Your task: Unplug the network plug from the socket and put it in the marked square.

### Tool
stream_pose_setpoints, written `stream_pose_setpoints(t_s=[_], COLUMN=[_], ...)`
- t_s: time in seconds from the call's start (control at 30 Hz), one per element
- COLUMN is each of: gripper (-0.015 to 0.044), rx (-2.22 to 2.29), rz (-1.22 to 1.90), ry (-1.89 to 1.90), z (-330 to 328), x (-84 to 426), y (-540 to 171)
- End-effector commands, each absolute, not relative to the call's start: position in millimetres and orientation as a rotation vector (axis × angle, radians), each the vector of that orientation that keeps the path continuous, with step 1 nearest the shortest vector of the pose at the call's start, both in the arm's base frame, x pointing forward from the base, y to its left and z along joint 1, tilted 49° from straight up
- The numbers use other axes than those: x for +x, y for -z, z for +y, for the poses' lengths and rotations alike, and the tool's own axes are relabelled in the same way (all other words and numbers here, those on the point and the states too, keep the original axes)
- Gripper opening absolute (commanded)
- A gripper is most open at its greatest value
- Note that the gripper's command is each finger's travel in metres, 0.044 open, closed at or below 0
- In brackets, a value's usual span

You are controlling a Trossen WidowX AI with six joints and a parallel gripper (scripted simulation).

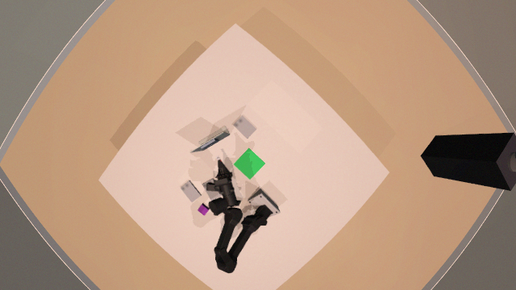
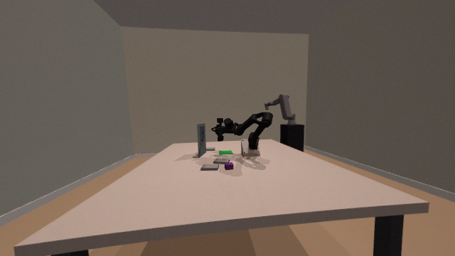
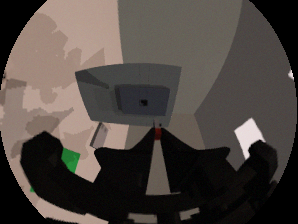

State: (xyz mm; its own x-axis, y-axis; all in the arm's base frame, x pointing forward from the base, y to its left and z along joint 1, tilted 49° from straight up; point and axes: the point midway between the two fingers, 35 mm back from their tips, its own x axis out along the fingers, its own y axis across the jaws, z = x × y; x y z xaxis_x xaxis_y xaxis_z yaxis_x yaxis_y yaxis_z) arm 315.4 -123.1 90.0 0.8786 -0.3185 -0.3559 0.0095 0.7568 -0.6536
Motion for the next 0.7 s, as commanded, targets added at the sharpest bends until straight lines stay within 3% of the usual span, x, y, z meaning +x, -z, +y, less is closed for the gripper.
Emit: stream_pose_setpoints(t_s=[0.0, 0.37, 0.67], gripper=[0.0000, 0.0000, 0.0000], rx=[-0.702, -0.706, -0.786], rz=[0.468, 0.471, 0.603], ry=[0.183, 0.178, 0.013], z=[-129, -142, -144], x=[313, 302, 299], y=[-98, -114, -76])
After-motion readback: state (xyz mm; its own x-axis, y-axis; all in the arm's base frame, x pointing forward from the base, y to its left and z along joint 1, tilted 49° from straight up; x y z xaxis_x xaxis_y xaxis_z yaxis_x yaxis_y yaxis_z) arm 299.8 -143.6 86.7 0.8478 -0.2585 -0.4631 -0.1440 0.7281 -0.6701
